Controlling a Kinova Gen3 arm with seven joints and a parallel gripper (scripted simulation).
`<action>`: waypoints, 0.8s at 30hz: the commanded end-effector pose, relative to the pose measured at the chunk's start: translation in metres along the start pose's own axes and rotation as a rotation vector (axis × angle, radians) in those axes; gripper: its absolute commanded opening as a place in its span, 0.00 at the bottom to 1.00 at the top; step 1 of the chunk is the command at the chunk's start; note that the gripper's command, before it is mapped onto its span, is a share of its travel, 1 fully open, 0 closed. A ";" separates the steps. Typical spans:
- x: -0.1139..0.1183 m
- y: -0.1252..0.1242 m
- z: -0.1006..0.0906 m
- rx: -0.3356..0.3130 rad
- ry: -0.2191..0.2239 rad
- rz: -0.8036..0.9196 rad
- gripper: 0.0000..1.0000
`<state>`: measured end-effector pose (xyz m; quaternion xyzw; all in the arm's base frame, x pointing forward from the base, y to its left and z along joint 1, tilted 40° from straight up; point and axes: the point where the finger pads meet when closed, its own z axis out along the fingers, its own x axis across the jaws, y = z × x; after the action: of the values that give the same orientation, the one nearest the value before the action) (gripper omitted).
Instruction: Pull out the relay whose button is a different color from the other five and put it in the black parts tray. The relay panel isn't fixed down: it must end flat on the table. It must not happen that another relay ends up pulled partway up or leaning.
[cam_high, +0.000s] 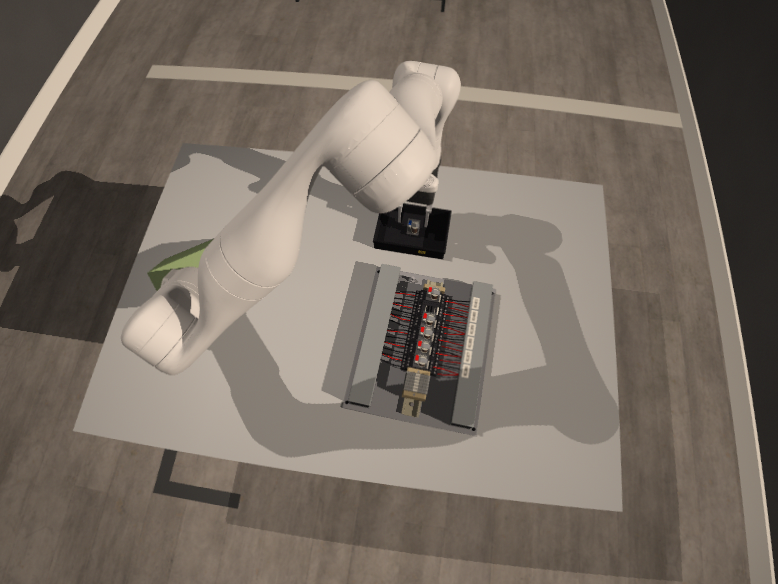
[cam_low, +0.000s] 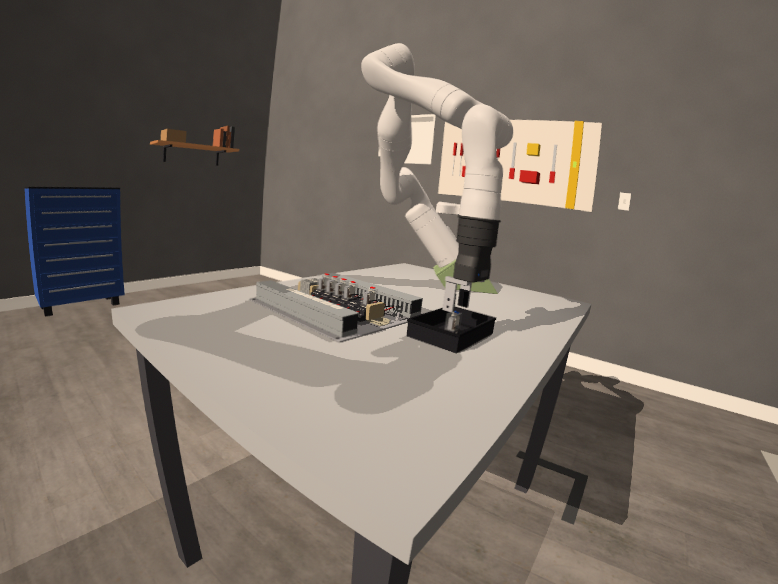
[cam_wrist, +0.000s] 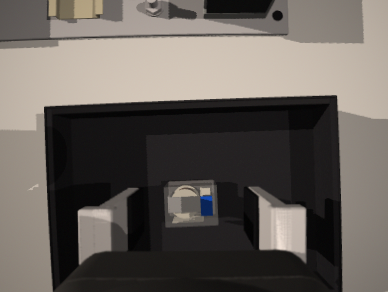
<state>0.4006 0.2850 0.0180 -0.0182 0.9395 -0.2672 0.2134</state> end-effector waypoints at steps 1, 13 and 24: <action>0.000 0.001 -0.001 -0.002 -0.001 0.000 0.98; 0.000 0.001 -0.001 -0.002 -0.001 0.000 0.98; 0.000 0.001 -0.014 -0.002 -0.001 0.000 0.98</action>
<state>0.3977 0.2885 0.0234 -0.0182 0.9395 -0.2672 0.2134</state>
